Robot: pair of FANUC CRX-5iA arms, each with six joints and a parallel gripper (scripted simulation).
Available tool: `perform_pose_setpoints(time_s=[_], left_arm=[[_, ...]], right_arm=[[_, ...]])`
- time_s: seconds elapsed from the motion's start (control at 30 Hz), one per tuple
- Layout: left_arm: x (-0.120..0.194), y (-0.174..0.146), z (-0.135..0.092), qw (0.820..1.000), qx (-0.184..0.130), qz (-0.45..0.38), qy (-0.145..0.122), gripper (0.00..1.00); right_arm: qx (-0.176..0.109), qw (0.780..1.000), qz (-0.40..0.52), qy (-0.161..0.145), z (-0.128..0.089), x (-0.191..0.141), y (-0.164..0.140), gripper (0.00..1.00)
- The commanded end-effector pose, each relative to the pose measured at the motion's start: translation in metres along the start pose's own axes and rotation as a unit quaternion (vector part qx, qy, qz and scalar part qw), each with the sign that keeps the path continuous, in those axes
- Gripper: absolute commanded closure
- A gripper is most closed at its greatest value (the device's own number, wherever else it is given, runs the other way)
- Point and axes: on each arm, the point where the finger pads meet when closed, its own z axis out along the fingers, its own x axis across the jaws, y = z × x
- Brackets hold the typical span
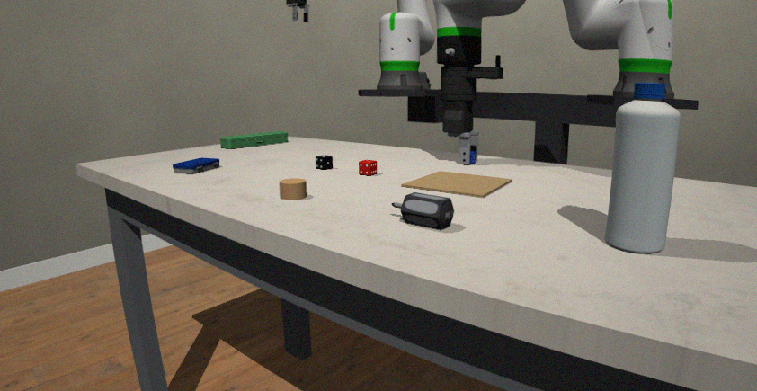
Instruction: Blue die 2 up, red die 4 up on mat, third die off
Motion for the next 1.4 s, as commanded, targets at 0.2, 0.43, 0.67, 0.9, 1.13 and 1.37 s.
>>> perform_pose_setpoints(time_s=[0.2,0.43,0.67,0.9,1.13,1.37], left_arm=[[0.0005,0.0005,-0.0006,1.000,-0.001,0.000,0.000,0.21],[0.0005,0.0005,-0.0006,1.000,-0.001,0.000,0.000,0.51],[0.0005,0.0005,-0.0006,1.000,-0.001,0.000,0.000,0.51],[0.0005,0.0005,-0.0006,1.000,-0.001,0.000,0.000,0.51],[0.0005,0.0005,-0.0006,1.000,-0.001,0.000,0.000,0.51],[0.0005,0.0005,-0.0006,1.000,-0.001,0.000,0.000,0.51]], right_arm=[[-0.001,1.000,0.000,0.000,-0.0008,-0.0001,0.0002,0.00],[-0.001,1.000,0.000,0.000,-0.0008,-0.0001,0.0002,0.00],[-0.001,1.000,0.000,0.000,-0.0008,-0.0001,0.0002,0.00],[-0.001,1.000,0.000,0.000,-0.0008,-0.0001,0.0002,0.00],[-0.001,1.000,0.000,0.000,-0.0008,-0.0001,0.0002,0.00],[-0.001,1.000,0.000,0.000,-0.0008,-0.0001,0.0002,0.00]])
